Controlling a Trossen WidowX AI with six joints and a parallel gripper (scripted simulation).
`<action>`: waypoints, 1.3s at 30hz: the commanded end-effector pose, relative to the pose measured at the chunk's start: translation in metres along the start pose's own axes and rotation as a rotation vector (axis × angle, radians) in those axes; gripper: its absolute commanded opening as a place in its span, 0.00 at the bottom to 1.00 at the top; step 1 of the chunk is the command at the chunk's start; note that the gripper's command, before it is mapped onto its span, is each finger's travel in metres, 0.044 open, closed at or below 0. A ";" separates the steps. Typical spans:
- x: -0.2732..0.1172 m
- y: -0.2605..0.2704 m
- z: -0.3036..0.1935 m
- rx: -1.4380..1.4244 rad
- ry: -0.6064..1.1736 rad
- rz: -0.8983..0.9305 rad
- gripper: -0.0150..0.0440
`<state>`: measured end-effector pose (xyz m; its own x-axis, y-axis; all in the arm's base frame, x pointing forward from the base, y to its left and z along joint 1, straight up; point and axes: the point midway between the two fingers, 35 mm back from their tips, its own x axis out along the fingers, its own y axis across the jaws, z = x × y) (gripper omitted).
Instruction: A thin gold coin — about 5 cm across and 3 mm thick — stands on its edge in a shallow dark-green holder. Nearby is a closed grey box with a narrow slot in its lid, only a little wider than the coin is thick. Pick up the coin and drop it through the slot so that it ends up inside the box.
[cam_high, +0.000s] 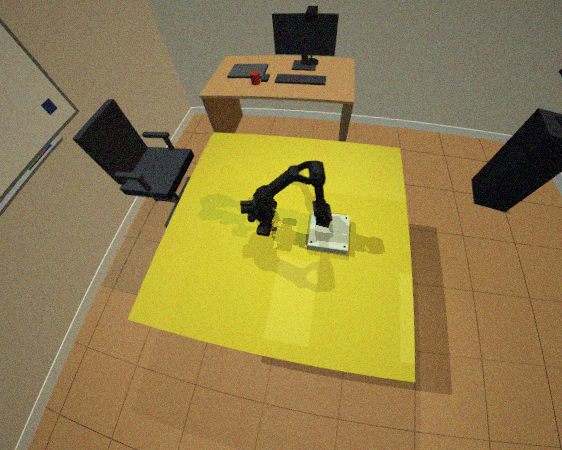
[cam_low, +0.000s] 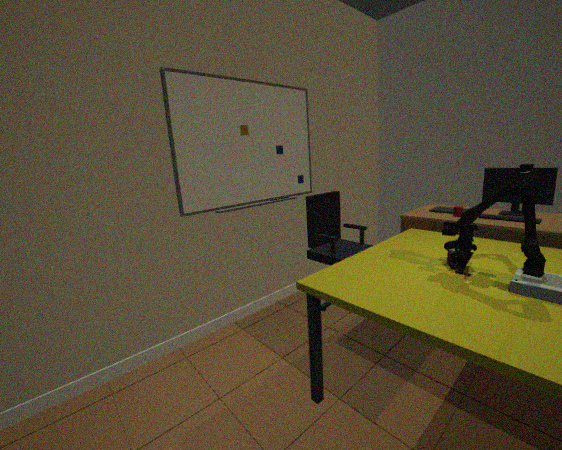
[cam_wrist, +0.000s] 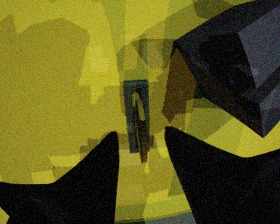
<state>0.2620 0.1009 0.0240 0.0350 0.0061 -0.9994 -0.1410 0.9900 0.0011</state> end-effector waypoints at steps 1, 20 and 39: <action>0.008 0.000 -0.002 0.002 0.006 0.002 0.53; 0.024 0.000 -0.003 0.002 0.006 0.002 0.25; 0.001 0.000 0.001 0.002 0.006 0.002 0.25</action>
<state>0.2597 0.0999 0.0138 0.0207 0.0018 -0.9998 -0.1397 0.9902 -0.0011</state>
